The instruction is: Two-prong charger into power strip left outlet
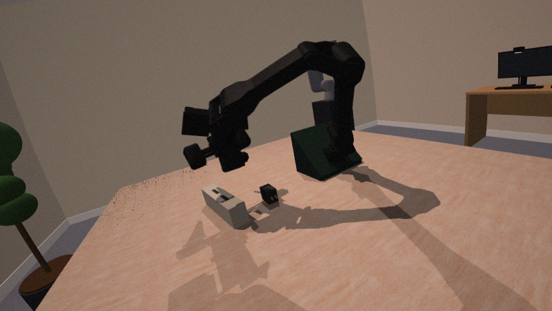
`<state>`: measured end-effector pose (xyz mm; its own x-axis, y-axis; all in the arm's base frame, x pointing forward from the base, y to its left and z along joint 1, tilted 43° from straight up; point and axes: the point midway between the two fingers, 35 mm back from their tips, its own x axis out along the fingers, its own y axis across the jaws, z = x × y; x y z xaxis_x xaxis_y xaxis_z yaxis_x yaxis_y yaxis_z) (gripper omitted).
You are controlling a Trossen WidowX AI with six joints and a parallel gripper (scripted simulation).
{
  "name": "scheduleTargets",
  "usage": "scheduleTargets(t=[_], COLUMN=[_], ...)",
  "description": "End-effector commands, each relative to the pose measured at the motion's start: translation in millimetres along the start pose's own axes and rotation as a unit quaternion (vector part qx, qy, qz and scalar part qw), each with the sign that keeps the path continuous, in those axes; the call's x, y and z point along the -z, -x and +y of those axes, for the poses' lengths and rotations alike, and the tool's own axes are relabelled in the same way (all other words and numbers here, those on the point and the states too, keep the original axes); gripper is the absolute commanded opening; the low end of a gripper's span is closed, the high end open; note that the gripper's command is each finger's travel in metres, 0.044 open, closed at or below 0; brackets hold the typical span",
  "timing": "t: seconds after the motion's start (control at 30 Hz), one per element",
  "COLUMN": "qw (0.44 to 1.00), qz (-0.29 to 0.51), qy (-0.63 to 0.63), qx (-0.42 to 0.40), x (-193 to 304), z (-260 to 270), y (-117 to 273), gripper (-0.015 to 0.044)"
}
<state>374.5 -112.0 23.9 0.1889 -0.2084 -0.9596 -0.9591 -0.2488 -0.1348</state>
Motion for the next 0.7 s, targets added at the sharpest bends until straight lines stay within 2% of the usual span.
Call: scheduleTargets(t=[0.0,0.67], qw=[0.998,0.937], qz=[-0.065,-0.340], qy=[-0.001,-0.072], qx=[-0.011,-0.037], x=[-17.6,-89.5], z=[16.4,60.5], y=[1.0,42.7], gripper=[0.0440,0.0440])
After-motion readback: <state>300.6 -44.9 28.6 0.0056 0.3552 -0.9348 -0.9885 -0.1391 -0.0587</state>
